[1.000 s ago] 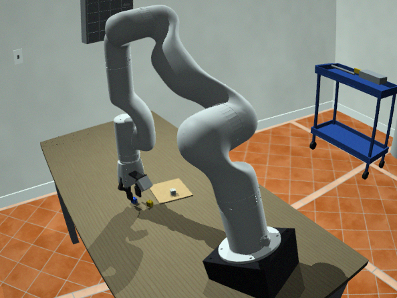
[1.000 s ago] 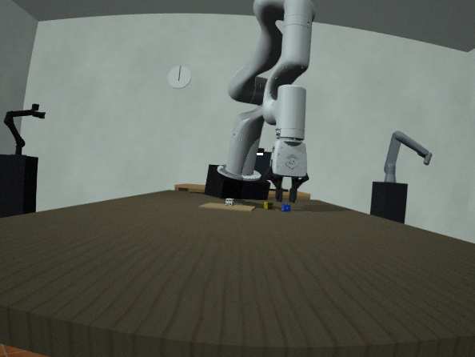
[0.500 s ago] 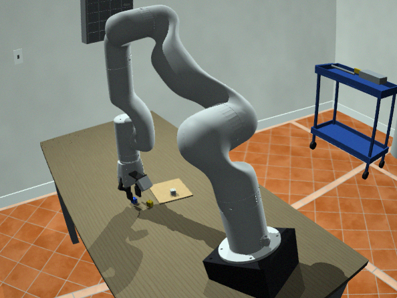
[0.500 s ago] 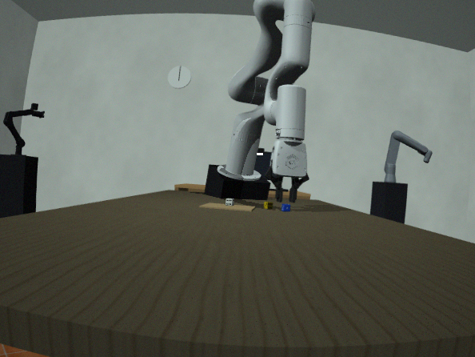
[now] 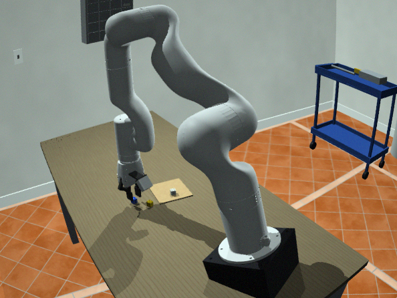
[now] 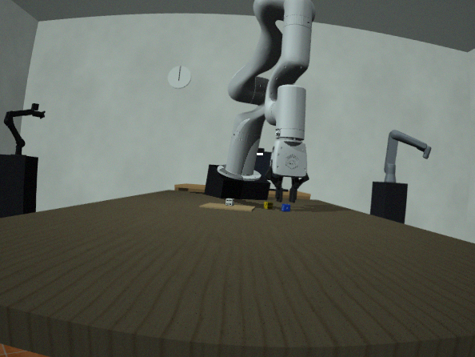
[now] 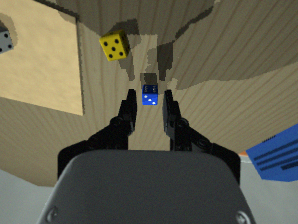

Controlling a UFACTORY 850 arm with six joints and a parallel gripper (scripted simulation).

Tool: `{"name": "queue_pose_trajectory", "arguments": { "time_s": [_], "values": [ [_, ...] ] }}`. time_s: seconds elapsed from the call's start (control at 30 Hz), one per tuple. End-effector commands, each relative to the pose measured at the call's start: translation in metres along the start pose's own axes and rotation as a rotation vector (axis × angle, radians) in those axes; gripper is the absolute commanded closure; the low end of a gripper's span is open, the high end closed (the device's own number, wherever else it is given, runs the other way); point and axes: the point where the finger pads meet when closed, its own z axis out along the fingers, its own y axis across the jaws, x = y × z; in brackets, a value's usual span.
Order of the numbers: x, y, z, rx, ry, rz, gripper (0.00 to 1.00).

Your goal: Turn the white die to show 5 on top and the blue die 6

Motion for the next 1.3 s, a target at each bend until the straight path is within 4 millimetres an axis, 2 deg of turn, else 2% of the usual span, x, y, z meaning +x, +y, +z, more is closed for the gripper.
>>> {"name": "queue_pose_trajectory", "arguments": {
  "time_s": [0.0,0.8,1.27],
  "values": [
    [-0.001,0.000,0.000,0.000,-0.003,0.000,0.64],
    [-0.001,0.000,0.000,0.000,-0.003,0.000,0.64],
    [-0.001,0.000,0.013,0.000,-0.003,0.000,0.64]
  ]
}}
